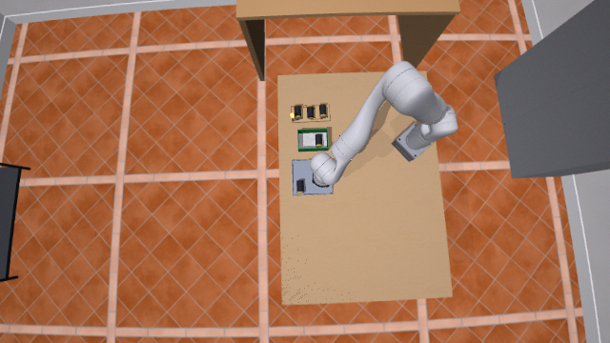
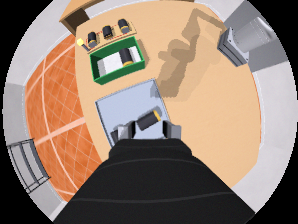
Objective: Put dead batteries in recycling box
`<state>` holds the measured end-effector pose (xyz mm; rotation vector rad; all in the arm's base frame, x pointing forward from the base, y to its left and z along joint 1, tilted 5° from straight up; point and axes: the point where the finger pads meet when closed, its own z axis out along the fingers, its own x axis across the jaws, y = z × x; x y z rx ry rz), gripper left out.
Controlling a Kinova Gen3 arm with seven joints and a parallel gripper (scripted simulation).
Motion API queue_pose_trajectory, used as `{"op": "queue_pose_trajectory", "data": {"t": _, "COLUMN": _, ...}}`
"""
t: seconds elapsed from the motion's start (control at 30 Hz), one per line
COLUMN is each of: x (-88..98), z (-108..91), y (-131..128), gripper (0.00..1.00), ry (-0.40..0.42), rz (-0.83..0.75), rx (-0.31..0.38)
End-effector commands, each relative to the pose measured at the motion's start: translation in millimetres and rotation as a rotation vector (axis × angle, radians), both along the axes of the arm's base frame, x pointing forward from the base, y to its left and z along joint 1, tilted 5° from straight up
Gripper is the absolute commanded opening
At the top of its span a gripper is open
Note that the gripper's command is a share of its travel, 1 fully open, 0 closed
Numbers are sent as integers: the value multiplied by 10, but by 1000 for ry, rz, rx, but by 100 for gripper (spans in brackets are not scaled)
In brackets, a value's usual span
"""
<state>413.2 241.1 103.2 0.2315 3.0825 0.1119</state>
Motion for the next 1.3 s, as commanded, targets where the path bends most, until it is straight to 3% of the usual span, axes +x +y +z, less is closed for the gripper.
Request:
{"op": "queue_pose_trajectory", "data": {"t": 0.0, "x": 3, "z": 11, "y": 18, "gripper": 90, "ry": -2, "rz": -15, "rx": 1}}
{"op": "queue_pose_trajectory", "data": {"t": 1.27, "x": 4, "z": 12, "y": 18, "gripper": 90, "ry": 48, "rz": -746, "rx": 42}}
